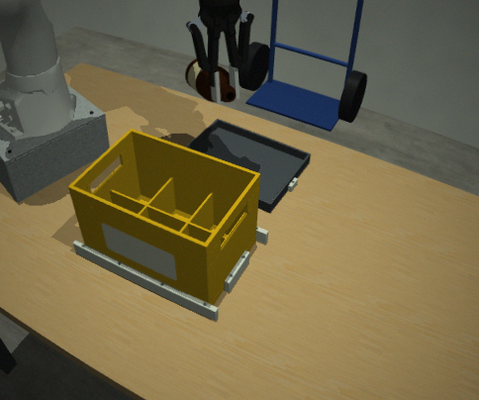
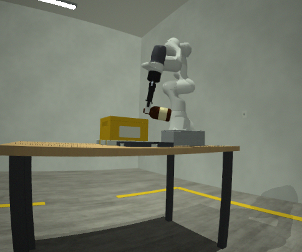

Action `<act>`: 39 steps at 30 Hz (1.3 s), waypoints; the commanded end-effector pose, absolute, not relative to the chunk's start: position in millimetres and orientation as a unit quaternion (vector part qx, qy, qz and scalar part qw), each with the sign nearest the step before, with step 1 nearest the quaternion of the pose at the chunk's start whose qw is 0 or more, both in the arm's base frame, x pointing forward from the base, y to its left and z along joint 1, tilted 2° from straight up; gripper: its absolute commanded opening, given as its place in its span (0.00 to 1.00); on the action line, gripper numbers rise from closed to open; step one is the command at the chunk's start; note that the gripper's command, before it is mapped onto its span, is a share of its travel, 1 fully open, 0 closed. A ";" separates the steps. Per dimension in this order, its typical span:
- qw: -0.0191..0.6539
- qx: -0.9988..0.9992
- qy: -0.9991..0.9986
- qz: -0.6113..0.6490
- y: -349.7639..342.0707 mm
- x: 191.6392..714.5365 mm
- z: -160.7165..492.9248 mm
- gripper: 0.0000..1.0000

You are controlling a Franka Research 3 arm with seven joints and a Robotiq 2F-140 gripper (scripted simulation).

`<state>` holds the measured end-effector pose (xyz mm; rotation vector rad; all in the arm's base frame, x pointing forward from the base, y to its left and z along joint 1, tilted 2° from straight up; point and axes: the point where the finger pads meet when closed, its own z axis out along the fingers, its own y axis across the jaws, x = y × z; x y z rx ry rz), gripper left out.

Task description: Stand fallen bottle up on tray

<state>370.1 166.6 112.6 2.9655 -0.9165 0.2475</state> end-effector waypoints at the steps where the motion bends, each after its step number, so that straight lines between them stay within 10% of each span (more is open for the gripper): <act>1: 0.011 0.952 -0.296 0.083 167.1 372.4 114.9 0.00; 39: 0.031 0.945 -0.295 0.139 168.1 370.4 115.0 0.00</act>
